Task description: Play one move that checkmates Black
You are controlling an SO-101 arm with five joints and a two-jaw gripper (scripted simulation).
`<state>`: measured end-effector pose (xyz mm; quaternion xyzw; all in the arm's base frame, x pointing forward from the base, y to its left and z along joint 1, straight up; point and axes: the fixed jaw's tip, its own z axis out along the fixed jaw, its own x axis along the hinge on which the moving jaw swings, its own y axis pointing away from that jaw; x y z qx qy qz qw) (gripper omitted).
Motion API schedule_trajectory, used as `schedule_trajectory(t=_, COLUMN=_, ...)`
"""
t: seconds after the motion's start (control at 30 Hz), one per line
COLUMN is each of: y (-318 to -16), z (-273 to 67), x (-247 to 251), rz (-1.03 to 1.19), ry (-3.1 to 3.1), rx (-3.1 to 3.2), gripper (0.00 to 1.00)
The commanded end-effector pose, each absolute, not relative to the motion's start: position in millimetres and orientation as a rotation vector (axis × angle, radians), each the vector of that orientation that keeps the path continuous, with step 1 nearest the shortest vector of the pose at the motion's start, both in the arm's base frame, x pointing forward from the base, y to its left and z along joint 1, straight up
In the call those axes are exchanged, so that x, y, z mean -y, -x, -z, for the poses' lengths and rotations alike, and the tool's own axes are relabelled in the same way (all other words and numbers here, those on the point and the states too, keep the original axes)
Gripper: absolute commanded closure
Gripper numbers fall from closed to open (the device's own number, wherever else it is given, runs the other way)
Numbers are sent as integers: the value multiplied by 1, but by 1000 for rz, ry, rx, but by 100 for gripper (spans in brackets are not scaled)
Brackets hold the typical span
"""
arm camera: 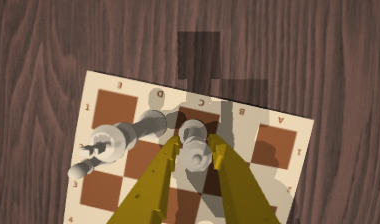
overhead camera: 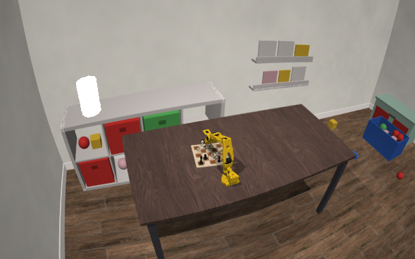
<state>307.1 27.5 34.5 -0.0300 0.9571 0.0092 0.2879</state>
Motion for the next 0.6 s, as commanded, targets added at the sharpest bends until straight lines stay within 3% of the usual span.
schedule_trajectory(t=0.0, y=-302, z=-23, x=-29, rz=-28, ry=85, rx=-2585, gripper=88)
schedule_trajectory(t=0.57, y=-302, z=-24, x=-29, rz=-28, ry=85, rx=-2585, gripper=88)
